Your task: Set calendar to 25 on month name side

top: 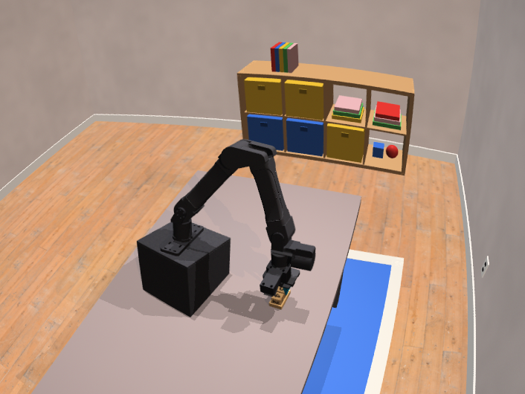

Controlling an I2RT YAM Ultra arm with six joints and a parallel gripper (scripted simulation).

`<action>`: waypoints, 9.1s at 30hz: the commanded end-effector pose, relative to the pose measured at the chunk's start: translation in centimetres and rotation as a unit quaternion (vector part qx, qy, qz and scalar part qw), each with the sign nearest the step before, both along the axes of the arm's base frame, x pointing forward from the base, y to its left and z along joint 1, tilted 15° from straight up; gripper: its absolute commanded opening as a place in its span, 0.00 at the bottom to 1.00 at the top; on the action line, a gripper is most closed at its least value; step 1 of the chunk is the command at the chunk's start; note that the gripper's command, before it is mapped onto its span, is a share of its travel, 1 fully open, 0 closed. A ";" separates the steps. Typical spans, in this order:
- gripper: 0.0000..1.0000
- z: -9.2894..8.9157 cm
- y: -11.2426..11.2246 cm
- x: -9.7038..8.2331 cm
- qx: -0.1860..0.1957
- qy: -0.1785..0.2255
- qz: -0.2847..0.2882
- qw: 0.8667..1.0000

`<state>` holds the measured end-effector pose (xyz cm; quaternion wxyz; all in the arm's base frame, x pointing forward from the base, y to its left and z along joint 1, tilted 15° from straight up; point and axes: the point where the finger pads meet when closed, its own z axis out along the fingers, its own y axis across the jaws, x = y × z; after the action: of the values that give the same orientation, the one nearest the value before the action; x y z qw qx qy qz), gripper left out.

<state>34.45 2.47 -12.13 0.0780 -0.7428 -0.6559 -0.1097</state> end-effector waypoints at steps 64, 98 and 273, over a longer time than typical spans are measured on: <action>0.27 9.9 -2.7 -0.4 -0.004 -0.008 0.014 1.000; 0.27 9.9 -2.6 -0.4 -0.036 -0.138 0.502 0.853; 0.27 3.2 -0.6 0.0 -0.065 -0.258 0.964 0.000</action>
<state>34.19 1.89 -9.12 0.1077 -0.6562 0.7429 0.0772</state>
